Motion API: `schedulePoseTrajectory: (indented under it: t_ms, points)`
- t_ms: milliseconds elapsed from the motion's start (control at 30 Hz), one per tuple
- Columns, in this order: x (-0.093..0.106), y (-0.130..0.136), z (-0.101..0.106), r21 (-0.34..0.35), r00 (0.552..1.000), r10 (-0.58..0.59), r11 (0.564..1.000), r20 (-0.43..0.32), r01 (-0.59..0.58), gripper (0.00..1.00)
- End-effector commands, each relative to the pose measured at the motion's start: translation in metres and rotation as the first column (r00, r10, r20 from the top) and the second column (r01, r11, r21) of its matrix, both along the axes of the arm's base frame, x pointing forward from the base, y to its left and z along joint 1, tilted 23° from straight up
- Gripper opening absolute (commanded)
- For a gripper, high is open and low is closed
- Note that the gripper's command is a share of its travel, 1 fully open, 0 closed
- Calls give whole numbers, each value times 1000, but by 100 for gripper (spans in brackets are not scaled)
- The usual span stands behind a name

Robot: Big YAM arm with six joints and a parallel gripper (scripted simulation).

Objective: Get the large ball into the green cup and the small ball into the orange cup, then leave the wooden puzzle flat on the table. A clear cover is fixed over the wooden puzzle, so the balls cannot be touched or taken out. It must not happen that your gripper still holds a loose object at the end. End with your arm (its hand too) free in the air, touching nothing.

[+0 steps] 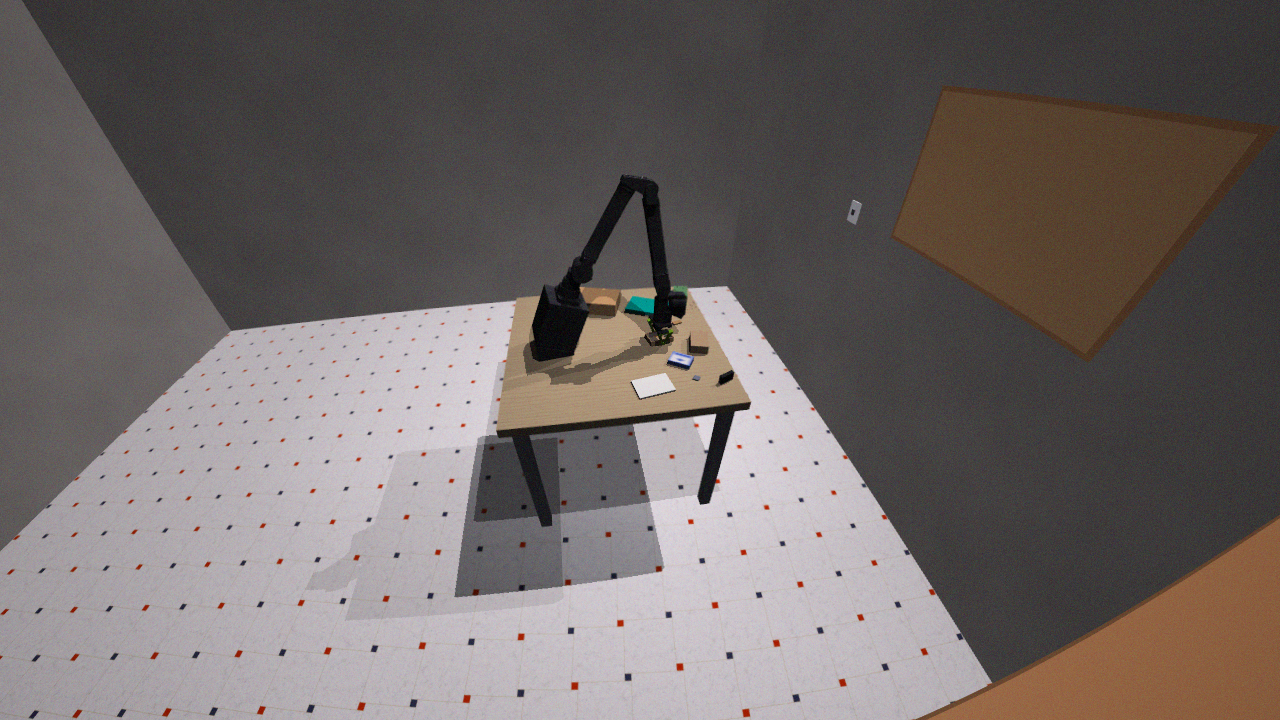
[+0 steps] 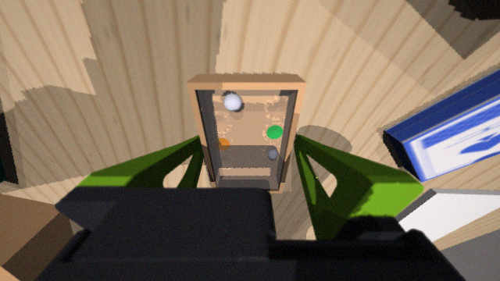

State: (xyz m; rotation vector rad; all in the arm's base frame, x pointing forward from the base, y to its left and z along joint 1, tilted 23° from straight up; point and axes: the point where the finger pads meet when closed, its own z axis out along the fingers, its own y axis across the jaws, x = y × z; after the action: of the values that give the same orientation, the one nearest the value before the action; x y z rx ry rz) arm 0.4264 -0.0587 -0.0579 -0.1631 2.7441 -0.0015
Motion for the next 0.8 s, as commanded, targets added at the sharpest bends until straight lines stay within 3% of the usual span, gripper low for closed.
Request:
schedulePoseTrajectory:
  t_ms: [0, 33, 67, 767]
  points:
    - [12, 5, 8, -3, 1000, 6, 1000, 27, -6, 86]
    - [12, 5, 8, -3, 1000, 6, 1000, 27, -6, 86]
    - [12, 5, 8, -3, 1000, 6, 1000, 27, -6, 69]
    - [12, 5, 8, -3, 1000, 7, 1000, 27, -7, 69]
